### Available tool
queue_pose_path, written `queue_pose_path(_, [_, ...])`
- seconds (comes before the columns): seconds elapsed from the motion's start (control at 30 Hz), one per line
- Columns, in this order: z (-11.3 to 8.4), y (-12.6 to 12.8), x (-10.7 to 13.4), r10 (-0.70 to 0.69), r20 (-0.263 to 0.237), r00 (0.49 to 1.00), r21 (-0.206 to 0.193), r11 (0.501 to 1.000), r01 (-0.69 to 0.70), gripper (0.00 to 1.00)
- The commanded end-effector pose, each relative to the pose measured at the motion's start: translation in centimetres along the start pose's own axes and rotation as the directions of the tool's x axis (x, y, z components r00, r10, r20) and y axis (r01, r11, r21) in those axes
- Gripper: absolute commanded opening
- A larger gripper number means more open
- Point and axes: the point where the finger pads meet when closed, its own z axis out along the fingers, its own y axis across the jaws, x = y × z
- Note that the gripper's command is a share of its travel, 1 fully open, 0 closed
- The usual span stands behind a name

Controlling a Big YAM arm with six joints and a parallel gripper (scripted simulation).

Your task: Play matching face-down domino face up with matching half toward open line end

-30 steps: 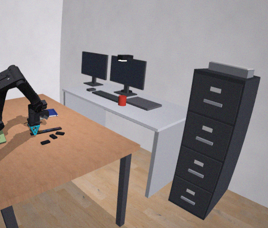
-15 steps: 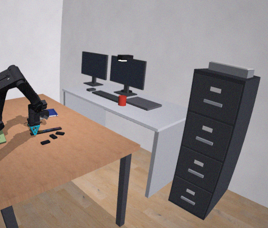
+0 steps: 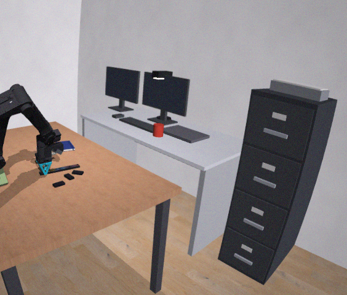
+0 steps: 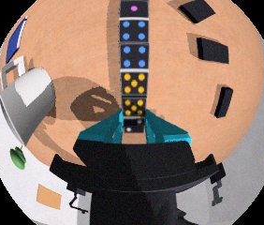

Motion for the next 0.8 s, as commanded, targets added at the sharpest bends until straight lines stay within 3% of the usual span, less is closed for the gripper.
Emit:
queue_pose_path(0.0, [-0.4,-0.1,-1.5,0.020,0.016,1.000,-0.004,1.000,-0.020,0.22])
queue_pose_path(0.07, [-0.4,-0.1,-1.5,0.020,0.016,1.000,-0.004,1.000,-0.020,0.22])
queue_pose_path(0.1, [-0.2,0.0,-0.3,0.004,0.007,1.000,-0.002,1.000,-0.004,0.22])
queue_pose_path(0.4, [-0.4,-0.1,-1.6,0.022,0.016,1.000,-0.004,1.000,-0.022,0.22])
queue_pose_path(0.77, [-0.3,0.0,-0.8,0.010,0.010,1.000,-0.003,1.000,-0.010,0.22])
